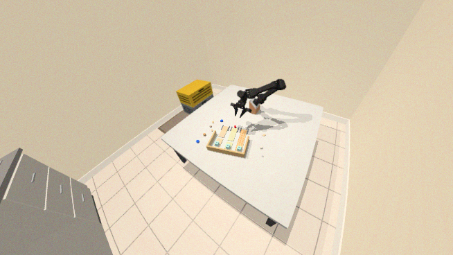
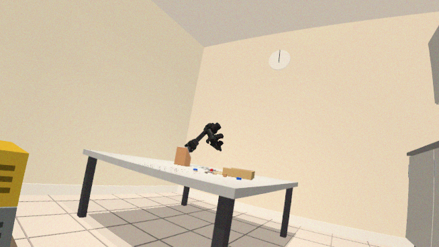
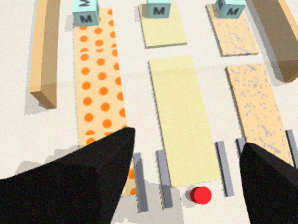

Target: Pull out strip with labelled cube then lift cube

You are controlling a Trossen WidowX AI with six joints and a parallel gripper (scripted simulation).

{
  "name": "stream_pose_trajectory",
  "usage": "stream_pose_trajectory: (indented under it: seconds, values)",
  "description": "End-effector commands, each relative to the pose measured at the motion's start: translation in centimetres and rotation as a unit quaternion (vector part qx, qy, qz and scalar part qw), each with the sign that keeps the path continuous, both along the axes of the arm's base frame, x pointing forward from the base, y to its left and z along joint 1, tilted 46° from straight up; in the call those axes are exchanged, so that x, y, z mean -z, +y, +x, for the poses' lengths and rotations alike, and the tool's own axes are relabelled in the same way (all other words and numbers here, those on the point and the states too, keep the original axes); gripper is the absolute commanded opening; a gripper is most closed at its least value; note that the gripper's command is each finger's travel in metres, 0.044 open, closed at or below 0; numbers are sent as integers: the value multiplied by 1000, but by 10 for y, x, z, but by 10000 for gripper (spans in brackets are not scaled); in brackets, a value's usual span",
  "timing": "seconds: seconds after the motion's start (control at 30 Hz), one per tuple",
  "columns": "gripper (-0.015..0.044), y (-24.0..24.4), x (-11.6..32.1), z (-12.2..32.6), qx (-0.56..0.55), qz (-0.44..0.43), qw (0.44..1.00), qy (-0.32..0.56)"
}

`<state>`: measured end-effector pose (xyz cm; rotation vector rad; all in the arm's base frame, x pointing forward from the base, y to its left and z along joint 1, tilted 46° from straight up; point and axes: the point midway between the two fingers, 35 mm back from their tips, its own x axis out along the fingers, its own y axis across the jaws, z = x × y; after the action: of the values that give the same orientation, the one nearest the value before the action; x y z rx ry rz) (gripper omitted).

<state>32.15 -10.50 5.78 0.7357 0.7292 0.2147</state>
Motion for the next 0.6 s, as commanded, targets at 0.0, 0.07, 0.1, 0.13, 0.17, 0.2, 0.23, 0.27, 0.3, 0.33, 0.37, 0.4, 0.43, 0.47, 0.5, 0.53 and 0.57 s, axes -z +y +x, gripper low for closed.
stream_pose_trajectory:
  seconds: [0.0,0.07,0.1,0.13,0.17,0.2,0.23,0.27,0.3,0.33,0.37,0.4,0.43,0.47,0.5,0.53,0.57]
  values:
    - [111,37,15,21,-135,-20,988,73]
    - [59,51,18,25,-190,-23,977,98]
    - [33,59,20,26,-219,-24,969,109]
    - [6,67,20,27,-247,-24,961,120]
    - [0,74,21,27,-276,-24,952,131]
    - [0,82,20,27,-305,-23,942,141]
    - [0,88,20,26,-328,-21,933,148]
    - [0,92,20,26,-342,-20,927,152]
    - [0,94,19,26,-347,-20,925,154]
    - [0,95,17,27,-347,-20,925,154]
    - [0,97,15,29,-347,-20,925,154]
    - [0,97,15,29,-347,-20,925,154]
    - [0,97,15,29,-347,-20,925,154]
    - [0,97,15,29,-347,-20,925,154]
    - [0,97,15,29,-347,-20,925,154]
    - [0,97,15,29,-347,-20,925,154]
    - [0,97,15,29,-347,-20,925,154]
